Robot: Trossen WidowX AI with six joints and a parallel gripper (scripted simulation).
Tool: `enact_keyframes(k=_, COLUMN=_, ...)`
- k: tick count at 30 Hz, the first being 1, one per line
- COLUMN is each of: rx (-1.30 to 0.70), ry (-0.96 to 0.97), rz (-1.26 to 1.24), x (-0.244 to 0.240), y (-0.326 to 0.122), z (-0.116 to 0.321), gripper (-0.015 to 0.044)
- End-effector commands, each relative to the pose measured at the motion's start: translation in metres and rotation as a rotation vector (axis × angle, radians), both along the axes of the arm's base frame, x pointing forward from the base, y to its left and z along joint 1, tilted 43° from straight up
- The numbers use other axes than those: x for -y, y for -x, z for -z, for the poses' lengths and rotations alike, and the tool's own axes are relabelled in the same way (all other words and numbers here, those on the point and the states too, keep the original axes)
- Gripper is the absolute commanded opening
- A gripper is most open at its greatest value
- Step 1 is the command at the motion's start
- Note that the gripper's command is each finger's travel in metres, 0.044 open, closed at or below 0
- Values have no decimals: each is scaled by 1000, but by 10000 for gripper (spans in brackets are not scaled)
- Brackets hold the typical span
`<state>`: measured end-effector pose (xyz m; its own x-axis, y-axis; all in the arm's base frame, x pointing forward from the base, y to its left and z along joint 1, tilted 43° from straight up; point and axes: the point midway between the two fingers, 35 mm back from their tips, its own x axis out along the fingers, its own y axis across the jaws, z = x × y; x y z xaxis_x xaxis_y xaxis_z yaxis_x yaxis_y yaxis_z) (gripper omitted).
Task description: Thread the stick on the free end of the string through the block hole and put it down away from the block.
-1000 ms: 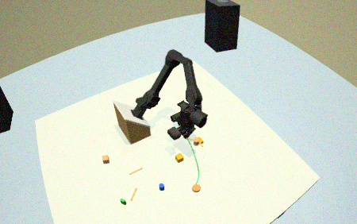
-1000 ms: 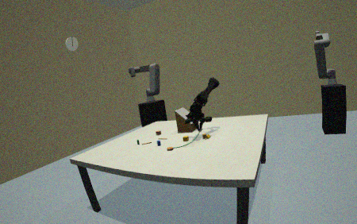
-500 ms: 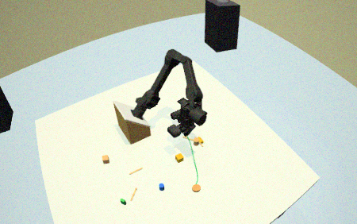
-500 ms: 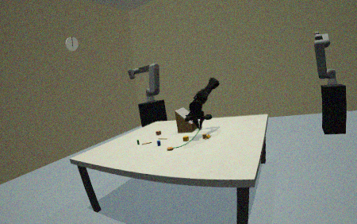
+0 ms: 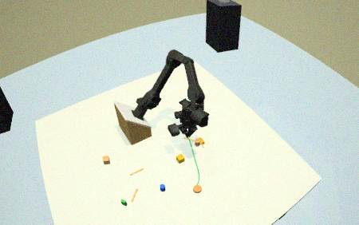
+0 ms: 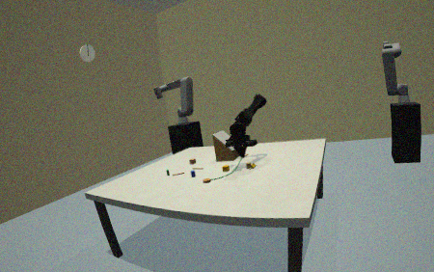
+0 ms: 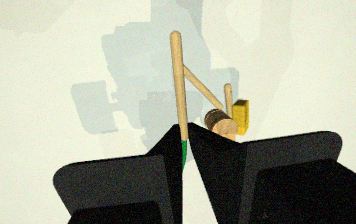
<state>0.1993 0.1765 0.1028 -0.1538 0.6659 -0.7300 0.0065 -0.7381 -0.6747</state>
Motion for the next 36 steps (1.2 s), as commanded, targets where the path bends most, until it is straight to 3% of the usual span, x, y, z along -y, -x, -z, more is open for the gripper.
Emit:
enact_keyframes(k=1, rx=-78, ry=15, rz=92, x=-2, y=-6, z=-3, gripper=0)
enact_keyframes(k=36, rx=-889, ry=198, rz=980, x=-13, y=-35, z=-11, gripper=0)
